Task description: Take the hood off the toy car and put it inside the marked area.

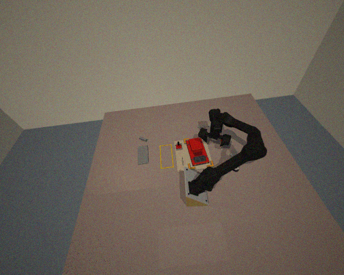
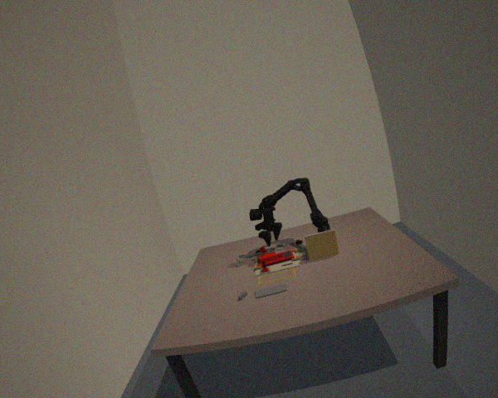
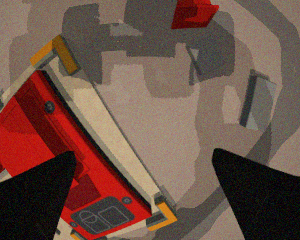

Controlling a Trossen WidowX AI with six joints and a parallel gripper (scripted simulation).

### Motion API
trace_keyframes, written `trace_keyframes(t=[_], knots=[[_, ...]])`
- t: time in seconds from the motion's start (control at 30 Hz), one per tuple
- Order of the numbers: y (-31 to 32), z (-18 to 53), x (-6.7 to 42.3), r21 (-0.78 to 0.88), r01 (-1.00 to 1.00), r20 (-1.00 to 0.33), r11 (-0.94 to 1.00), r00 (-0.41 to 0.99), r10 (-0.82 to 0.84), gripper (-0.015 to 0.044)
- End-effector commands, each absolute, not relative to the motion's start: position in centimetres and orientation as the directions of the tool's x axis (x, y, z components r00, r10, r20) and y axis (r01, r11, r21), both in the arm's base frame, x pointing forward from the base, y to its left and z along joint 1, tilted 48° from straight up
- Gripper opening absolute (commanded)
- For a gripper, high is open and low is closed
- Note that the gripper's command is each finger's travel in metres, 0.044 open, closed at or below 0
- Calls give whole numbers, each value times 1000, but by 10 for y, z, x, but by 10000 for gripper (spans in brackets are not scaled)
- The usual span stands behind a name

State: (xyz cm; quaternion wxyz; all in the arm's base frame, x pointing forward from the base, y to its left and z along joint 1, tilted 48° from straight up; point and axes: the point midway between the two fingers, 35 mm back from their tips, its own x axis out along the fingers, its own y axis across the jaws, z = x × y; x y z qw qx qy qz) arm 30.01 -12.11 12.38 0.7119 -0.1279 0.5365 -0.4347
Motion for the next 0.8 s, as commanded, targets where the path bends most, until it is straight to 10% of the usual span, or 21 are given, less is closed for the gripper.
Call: trace_keyframes(t=[0.0,0.23,0.77], knots=[[-89,104,319,-702,282,-676,654,25,-737,440],[-29,66,340,-731,-83,-678,678,-28,-735,440],[-32,59,341,-730,-92,-678,677,-29,-735,440]])
